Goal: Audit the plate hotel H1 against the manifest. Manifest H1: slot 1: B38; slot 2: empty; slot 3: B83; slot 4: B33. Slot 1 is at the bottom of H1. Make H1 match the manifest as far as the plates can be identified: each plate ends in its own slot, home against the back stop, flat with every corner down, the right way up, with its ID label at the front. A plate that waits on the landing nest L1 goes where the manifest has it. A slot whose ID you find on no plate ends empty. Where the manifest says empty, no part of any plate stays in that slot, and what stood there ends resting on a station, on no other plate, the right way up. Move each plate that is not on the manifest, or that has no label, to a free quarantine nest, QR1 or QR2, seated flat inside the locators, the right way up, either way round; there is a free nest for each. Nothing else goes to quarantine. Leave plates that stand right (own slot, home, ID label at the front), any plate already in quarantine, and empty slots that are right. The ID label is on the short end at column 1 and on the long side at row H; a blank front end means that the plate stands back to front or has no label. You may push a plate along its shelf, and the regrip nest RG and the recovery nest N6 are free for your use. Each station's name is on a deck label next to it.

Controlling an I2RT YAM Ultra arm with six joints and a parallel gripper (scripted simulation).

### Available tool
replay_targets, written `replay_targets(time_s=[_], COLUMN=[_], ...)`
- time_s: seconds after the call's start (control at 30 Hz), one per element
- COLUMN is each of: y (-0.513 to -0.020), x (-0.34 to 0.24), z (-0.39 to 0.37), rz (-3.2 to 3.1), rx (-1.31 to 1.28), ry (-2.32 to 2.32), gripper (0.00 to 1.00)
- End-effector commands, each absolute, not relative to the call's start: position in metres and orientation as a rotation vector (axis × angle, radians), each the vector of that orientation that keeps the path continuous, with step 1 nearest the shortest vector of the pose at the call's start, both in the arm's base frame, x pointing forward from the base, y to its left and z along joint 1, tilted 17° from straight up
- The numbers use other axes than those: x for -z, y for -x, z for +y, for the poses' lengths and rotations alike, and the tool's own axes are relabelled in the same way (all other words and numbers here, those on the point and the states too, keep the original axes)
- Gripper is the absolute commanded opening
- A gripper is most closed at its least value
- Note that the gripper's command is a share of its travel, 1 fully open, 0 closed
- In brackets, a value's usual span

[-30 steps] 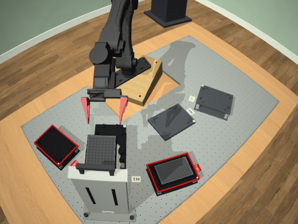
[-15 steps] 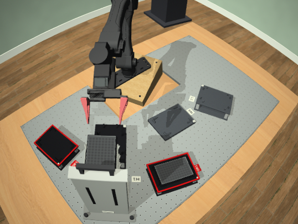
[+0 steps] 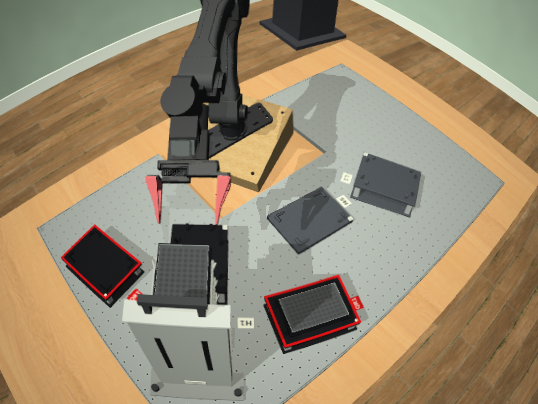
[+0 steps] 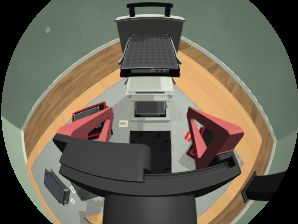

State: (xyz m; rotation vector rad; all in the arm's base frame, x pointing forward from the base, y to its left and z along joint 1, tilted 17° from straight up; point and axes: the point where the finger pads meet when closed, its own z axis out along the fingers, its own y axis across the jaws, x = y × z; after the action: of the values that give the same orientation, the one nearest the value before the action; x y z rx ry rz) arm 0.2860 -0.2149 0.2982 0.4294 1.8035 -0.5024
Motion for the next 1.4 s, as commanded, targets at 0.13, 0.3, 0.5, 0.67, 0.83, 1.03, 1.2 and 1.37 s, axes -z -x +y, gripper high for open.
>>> replay_targets(time_s=[0.13, 0.3, 0.5, 0.67, 0.83, 1.03, 1.2, 1.37], y=[-0.286, -0.286, -0.279, -0.272, -0.265, -0.263, -0.264, -0.265], x=[-0.303, -0.303, -0.3, -0.298, -0.296, -0.292, -0.284, -0.276], z=[-0.214, -0.214, -0.21, -0.206, -0.202, -0.201, -0.203, -0.205], rz=[1.792, 1.792, 1.792, 1.792, 1.792, 1.793, 1.793, 1.793], rx=[0.505, 0.505, 0.505, 0.505, 0.505, 0.505, 0.505, 0.505], ry=[-0.425, -0.425, -0.426, -0.426, -0.426, -0.426, -0.425, -0.425], gripper=[1.0, 1.0, 1.0, 1.0, 1.0, 1.0, 1.0, 1.0])
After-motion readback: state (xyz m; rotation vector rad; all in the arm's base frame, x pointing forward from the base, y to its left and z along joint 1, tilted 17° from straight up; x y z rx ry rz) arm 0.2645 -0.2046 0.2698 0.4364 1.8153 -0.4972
